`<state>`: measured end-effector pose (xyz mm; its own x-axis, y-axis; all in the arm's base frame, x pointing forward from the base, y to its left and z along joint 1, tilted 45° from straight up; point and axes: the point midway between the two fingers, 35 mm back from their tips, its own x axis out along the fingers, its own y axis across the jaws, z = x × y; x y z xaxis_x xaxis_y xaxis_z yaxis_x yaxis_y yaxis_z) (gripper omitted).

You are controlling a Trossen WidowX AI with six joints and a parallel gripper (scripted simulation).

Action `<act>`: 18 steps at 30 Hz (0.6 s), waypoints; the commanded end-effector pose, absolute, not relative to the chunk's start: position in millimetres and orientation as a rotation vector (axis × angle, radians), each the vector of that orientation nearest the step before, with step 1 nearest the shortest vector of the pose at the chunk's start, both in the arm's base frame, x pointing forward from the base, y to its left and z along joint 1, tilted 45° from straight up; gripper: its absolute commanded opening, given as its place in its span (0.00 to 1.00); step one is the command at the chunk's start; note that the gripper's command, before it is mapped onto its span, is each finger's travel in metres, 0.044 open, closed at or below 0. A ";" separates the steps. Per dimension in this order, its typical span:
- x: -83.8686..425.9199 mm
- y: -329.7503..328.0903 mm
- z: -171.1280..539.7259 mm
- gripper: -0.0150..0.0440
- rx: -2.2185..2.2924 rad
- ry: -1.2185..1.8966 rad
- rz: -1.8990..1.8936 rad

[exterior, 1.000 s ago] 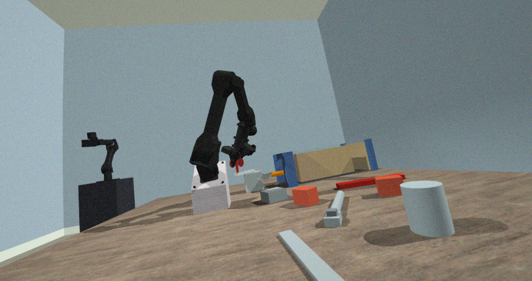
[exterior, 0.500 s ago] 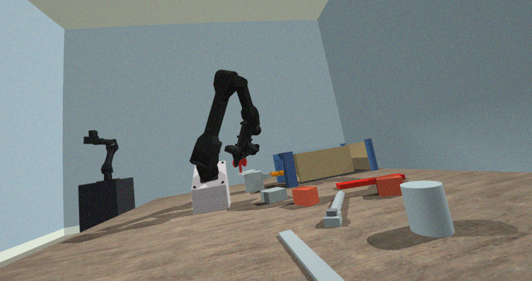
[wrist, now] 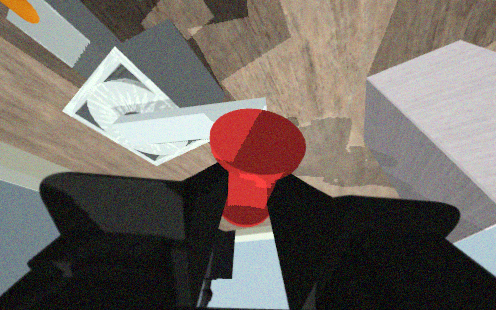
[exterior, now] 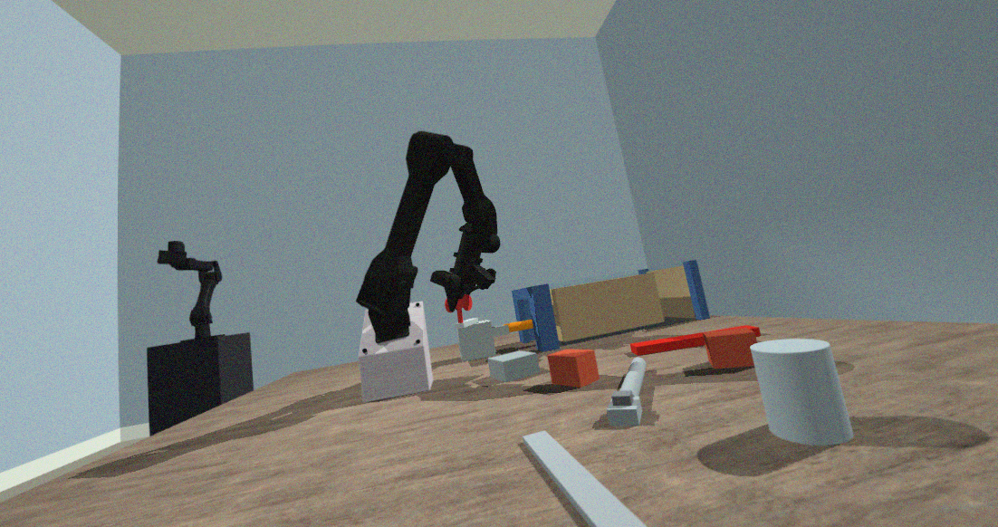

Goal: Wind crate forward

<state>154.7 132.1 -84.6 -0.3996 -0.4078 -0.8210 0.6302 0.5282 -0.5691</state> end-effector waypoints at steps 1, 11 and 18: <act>170.0 126.4 -83.9 0.25 0.193 1.593 -1.138; 185.9 124.0 -82.8 0.25 0.194 1.592 -1.139; 197.6 123.4 -83.1 0.25 0.194 1.592 -1.139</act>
